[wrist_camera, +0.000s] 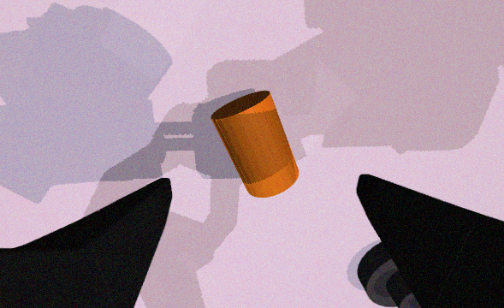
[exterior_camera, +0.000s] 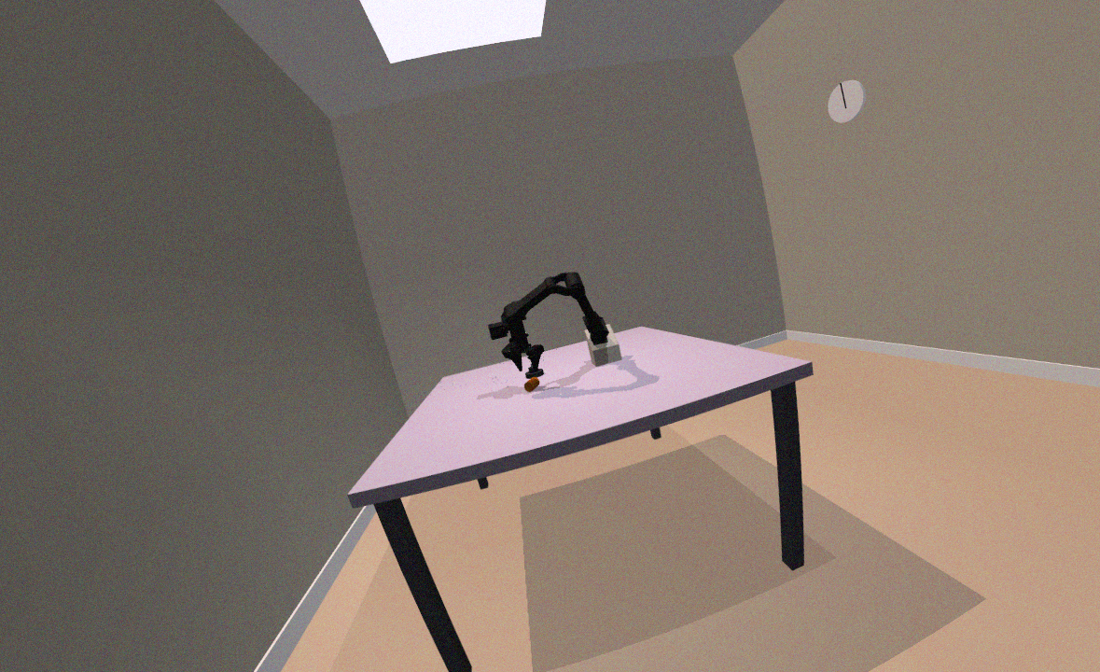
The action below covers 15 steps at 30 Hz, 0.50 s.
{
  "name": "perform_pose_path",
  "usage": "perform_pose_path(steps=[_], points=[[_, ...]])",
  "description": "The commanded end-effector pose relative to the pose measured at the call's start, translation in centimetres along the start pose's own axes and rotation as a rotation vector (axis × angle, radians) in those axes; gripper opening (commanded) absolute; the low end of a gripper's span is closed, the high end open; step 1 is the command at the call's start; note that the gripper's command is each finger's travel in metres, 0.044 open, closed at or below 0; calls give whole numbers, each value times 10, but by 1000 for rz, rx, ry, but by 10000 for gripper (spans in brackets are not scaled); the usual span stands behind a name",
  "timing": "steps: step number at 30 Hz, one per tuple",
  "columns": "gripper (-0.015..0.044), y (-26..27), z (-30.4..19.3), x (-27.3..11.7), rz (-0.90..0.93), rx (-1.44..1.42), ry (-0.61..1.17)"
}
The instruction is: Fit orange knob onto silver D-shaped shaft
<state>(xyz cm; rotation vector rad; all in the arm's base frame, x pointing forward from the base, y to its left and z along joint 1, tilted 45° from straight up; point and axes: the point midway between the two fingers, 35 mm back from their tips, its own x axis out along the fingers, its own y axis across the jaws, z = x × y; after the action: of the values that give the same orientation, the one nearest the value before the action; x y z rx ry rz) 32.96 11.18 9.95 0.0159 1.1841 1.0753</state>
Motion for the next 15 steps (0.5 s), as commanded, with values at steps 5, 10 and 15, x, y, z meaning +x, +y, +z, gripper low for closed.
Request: perform_pose_path(steps=[5,10,15], points=[[440,1,4,0,-85,934,77],[440,1,6,-1,-144,1304,87],[440,2,7,-1,-192,1561,84]])
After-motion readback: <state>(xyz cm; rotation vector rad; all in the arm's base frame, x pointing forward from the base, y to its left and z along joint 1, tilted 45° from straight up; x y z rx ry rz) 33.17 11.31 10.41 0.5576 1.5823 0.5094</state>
